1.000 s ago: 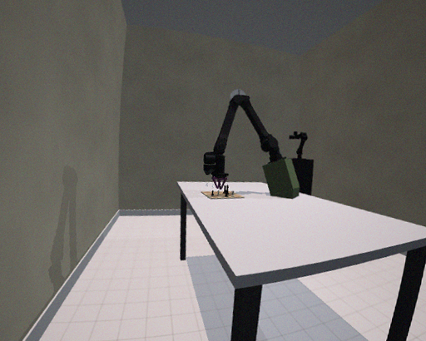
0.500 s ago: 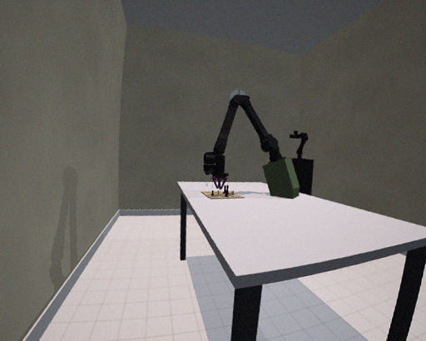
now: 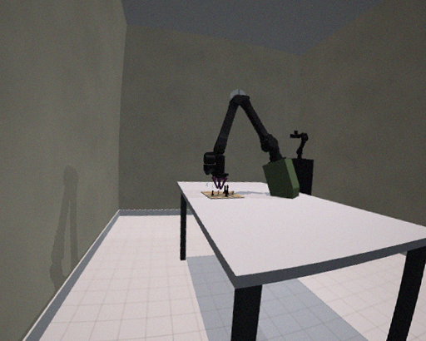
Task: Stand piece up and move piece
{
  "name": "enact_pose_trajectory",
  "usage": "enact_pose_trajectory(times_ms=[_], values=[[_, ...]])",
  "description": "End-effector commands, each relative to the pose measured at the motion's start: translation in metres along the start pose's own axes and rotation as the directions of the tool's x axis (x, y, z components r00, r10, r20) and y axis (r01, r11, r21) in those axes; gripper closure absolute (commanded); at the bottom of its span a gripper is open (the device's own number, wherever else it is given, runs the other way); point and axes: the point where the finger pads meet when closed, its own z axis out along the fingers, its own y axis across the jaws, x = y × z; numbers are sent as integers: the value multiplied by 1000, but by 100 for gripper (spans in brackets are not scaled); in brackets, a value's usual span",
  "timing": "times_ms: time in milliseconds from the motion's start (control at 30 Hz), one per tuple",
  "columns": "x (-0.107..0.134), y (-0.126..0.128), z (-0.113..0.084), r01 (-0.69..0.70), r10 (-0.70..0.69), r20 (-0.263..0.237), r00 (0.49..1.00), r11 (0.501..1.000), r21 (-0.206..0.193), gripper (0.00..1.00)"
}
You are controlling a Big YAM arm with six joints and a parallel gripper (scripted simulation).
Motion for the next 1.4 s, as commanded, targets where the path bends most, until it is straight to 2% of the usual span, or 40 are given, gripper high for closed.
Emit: enact_pose_trajectory(times_ms=[0, 433, 1367], values=[[-21, -11, -5, -9, 9, 42, 999, 1000, 11, 67], [-22, -16, -11, -13, 12, 56, 998, 1000, 16, 67], [-21, -16, -11, -15, 14, 54, 998, 1000, 16, 67]])
